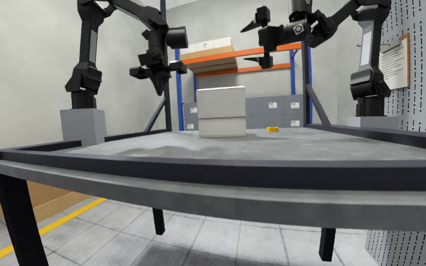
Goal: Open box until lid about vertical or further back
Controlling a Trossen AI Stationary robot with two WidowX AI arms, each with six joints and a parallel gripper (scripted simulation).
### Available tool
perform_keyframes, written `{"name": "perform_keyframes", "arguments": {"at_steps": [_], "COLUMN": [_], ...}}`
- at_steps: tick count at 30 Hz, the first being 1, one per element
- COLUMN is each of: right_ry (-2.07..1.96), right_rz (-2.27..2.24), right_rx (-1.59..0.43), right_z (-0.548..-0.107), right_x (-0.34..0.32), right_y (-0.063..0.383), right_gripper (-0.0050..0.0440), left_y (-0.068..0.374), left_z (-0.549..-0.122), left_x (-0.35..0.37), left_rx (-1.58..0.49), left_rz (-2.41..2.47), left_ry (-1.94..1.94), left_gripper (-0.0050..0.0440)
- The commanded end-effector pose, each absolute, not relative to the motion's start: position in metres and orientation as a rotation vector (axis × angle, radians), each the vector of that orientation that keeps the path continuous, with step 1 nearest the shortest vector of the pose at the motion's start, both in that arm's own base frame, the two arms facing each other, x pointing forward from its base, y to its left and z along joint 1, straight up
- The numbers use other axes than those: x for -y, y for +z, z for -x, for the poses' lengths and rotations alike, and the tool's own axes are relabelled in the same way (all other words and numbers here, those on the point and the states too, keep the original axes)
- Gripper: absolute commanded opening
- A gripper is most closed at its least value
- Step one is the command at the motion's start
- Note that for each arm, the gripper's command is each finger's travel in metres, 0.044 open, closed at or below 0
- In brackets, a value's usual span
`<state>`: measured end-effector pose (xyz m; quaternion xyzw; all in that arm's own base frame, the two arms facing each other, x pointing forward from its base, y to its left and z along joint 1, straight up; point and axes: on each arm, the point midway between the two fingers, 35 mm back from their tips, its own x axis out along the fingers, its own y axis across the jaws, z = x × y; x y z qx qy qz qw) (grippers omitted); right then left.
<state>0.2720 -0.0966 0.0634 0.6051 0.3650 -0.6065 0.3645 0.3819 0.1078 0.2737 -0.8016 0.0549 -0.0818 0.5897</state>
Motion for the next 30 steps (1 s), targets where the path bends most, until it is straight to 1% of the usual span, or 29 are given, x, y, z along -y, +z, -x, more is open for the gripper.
{"name": "perform_keyframes", "arguments": {"at_steps": [1,4,30], "right_ry": [-1.542,-1.542,-1.542], "right_rz": [-1.564,-1.564,-1.564], "right_rx": [-0.923,-0.923,-0.923], "right_z": [-0.2744,-0.2744,-0.2744], "right_x": [0.0976,0.0976,0.0976], "right_y": [0.0687,0.0687,0.0687], "right_gripper": [-0.0027,-0.0050,-0.0050], "left_y": [0.2821,0.2821,0.2821], "left_z": [-0.3815,-0.3815,-0.3815], "left_x": [-0.1072,-0.1072,-0.1072], "left_rx": [-0.115,-0.115,-0.115], "left_rz": [1.851,1.851,1.851], "left_ry": [-0.206,-0.206,-0.206], "left_gripper": [0.0440,0.0440,0.0440]}}
